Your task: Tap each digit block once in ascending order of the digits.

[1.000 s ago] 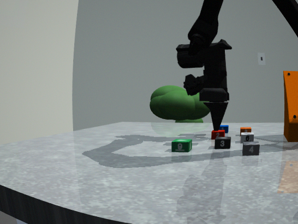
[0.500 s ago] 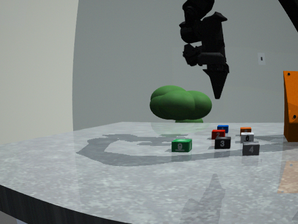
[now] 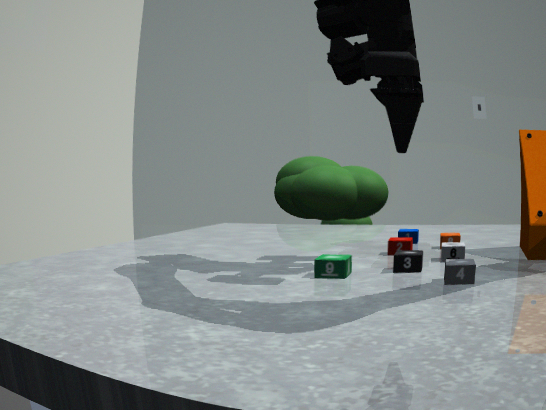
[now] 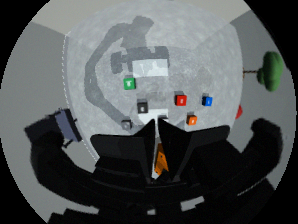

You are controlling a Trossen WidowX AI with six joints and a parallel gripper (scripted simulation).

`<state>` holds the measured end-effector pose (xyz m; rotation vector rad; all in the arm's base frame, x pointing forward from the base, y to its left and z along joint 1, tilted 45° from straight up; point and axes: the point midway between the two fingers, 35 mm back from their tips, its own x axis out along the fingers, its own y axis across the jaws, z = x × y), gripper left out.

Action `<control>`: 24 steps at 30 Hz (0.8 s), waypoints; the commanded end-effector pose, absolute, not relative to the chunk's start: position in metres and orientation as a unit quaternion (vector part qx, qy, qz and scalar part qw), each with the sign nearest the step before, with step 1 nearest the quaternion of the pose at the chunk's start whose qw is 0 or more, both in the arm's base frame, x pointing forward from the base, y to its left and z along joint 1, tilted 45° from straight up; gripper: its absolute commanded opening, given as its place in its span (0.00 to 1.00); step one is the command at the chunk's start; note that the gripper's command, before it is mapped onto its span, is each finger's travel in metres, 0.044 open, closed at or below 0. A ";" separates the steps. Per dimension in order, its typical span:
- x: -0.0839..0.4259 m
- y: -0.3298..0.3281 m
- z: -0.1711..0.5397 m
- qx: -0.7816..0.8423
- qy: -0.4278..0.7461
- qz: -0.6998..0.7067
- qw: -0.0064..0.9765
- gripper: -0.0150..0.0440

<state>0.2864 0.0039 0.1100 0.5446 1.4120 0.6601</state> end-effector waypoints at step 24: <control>0.276 0.086 0.060 0.251 0.630 0.293 0.674 0.29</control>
